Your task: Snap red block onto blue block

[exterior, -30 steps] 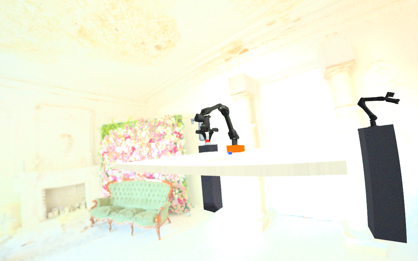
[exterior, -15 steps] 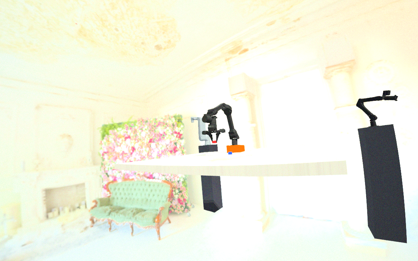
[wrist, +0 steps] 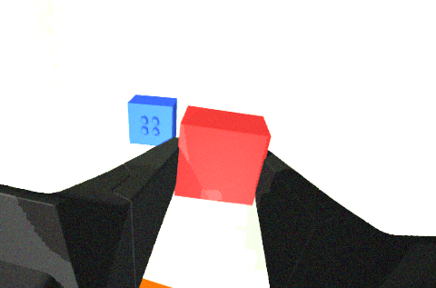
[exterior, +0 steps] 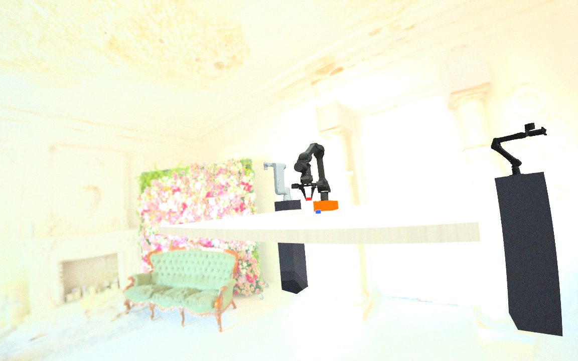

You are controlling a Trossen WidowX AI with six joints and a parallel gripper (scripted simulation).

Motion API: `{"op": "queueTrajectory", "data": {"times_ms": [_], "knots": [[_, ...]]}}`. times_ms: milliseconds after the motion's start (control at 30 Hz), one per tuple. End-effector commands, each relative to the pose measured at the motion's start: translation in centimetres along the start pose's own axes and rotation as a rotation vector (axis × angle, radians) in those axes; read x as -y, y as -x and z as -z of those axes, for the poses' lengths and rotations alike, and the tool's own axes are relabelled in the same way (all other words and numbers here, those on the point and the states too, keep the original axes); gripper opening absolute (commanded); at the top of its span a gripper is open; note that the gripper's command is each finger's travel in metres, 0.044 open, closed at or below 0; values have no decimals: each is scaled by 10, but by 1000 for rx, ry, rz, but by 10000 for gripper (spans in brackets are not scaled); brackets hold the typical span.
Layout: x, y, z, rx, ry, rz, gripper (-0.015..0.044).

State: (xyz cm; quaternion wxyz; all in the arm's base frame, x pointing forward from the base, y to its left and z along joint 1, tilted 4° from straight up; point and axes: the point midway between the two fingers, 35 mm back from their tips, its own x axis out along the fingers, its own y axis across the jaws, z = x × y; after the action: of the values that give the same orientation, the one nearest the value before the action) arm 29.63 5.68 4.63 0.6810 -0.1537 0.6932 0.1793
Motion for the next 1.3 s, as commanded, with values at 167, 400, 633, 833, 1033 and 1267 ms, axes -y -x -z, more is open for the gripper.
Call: {"op": "queueTrajectory", "data": {"times_ms": [167,400,633,833,1033,1267], "knots": [[-38,-16,20,-1,40,-9,0],[-50,-23,28,-2,57,-11,0],[-49,-44,27,-2,57,-11,0],[-49,-50,27,-2,57,-11,0],[-49,-59,27,-2,57,-11,0],[-49,-59,27,-2,57,-11,0]]}}
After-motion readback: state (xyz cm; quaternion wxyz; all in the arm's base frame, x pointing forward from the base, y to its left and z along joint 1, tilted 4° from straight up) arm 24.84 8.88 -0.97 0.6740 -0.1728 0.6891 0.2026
